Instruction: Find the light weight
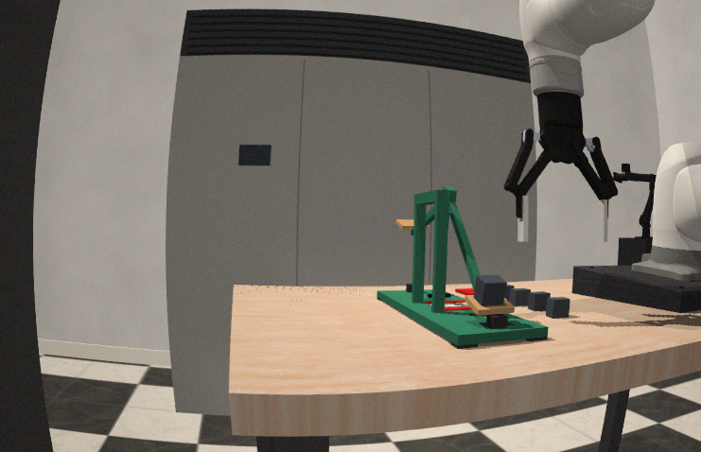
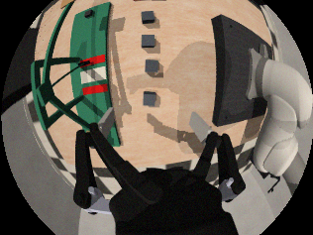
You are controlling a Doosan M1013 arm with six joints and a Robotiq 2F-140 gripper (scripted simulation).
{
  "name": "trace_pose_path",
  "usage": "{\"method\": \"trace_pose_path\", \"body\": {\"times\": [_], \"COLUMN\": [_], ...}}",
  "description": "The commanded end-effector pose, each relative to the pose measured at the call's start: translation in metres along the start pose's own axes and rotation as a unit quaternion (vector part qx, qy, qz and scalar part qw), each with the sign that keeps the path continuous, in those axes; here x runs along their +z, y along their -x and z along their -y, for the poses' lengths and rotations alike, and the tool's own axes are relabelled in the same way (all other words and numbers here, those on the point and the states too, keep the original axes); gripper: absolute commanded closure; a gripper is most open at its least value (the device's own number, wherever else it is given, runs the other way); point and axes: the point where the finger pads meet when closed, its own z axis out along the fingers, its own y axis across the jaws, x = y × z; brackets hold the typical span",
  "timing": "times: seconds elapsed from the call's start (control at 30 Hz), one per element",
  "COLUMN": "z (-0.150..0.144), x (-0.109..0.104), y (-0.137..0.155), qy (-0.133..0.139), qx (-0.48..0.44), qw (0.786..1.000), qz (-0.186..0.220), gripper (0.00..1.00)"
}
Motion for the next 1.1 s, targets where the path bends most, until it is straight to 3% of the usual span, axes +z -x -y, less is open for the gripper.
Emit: {"method": "trace_pose_path", "body": {"times": [0.0,0.3,0.37,0.47,0.6,0.63,1.07], "z": [0.002,0.003,0.005,0.006,0.005,0.005,0.005], "x": [-0.002,-0.002,-0.001,0.001,0.002,0.002,0.002], "y": [-0.003,-0.004,-0.021,-0.069,-0.086,-0.086,-0.086], "qy": [-0.001,-0.001,-0.001,-0.001,-0.001,-0.001,-0.001], "qx": [0.003,0.003,-0.002,-0.015,-0.019,-0.019,-0.019], "qw": [1.0,1.0,1.0,1.0,1.0,1.0,1.0], "qz": [-0.002,-0.002,-0.002,-0.002,-0.002,-0.002,-0.002], "gripper": [0.0,0.0,0.0,0.0,0.0,0.65,0.65]}}
